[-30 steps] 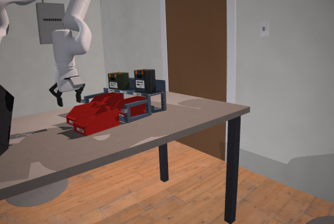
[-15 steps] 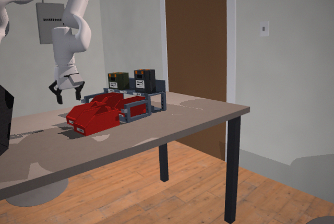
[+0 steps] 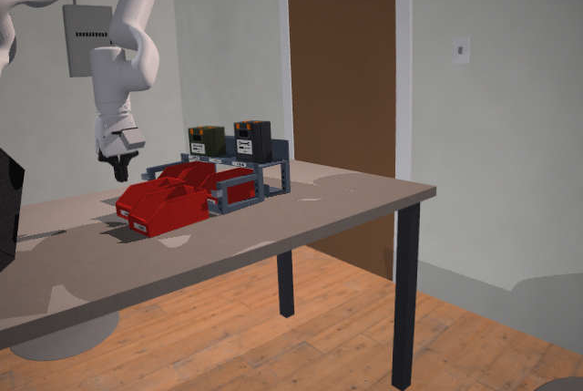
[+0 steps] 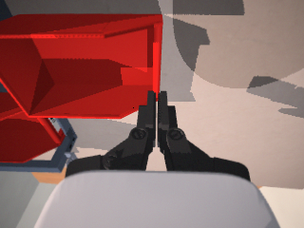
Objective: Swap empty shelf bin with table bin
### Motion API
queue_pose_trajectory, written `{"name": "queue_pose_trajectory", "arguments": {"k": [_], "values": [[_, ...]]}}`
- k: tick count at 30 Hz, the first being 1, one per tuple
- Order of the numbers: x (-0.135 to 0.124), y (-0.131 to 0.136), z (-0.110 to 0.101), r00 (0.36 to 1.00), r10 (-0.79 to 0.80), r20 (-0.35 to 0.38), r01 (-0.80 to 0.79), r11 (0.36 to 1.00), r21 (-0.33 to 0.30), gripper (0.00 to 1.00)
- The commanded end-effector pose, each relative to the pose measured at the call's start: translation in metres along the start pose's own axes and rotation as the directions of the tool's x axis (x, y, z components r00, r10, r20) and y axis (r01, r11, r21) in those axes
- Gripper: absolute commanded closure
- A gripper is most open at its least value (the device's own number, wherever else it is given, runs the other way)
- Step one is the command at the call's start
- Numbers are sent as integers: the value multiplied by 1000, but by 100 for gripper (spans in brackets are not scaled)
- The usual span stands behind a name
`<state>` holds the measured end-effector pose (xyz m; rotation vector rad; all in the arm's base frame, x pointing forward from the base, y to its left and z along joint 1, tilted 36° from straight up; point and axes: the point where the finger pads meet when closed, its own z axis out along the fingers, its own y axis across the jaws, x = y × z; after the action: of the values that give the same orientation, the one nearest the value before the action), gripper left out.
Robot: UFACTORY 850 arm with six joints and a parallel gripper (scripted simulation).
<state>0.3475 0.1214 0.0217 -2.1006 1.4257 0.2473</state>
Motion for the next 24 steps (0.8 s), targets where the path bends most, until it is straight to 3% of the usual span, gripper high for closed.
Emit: {"name": "queue_pose_trajectory", "arguments": {"k": [1, 24], "values": [[0, 0, 0, 1000, 0, 0, 0, 1000, 1, 100], [0, -1, 0, 1000, 9, 0, -9, 1000, 1, 100]]}}
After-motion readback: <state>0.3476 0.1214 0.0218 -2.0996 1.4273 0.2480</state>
